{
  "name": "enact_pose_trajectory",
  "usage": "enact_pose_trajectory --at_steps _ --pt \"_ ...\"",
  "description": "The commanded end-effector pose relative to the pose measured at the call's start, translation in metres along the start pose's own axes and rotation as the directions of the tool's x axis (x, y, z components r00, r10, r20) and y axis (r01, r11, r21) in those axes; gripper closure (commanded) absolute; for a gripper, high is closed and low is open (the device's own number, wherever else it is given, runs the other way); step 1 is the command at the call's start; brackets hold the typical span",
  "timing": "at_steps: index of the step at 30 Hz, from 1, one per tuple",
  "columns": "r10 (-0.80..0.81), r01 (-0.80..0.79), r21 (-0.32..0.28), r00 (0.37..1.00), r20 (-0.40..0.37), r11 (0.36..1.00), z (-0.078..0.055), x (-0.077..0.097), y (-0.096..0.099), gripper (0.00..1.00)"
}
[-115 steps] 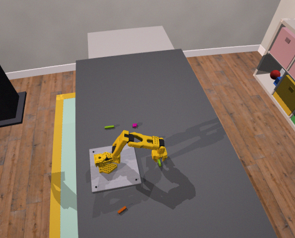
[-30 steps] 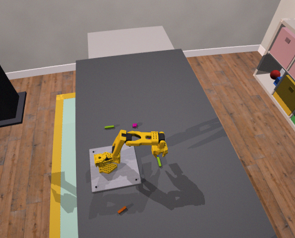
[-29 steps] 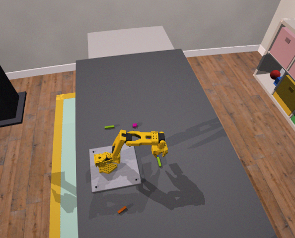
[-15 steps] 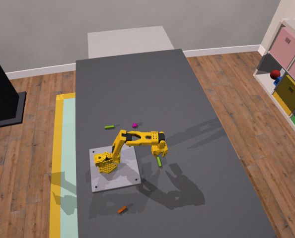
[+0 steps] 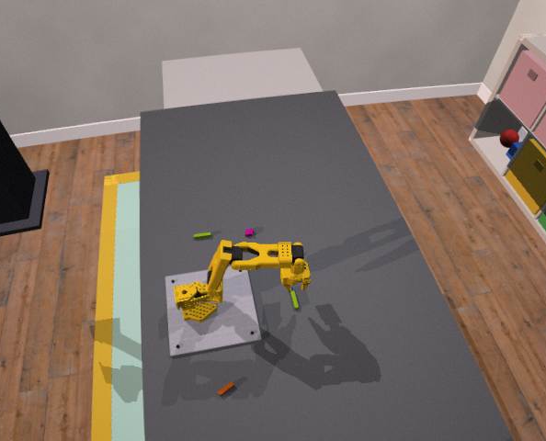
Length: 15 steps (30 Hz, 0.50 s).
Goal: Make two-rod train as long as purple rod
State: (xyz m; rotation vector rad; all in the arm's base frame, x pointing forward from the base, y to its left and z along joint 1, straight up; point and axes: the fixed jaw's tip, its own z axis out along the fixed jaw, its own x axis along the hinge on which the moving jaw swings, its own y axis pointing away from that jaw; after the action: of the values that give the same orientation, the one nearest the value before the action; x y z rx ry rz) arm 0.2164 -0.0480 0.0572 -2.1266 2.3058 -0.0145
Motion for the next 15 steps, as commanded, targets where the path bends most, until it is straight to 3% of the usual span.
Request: enact_pose_trajectory --at_steps 1,9,15 --pt "0.047 -0.047 0.015 0.999 0.000 0.999 -0.007 -0.003 0.003 0.83" --pt "0.168 -0.168 0.041 0.986 0.004 0.985 -0.016 -0.008 0.007 0.83" --pt "0.335 -0.336 0.075 0.942 0.021 0.939 -0.028 -0.014 0.015 0.83"
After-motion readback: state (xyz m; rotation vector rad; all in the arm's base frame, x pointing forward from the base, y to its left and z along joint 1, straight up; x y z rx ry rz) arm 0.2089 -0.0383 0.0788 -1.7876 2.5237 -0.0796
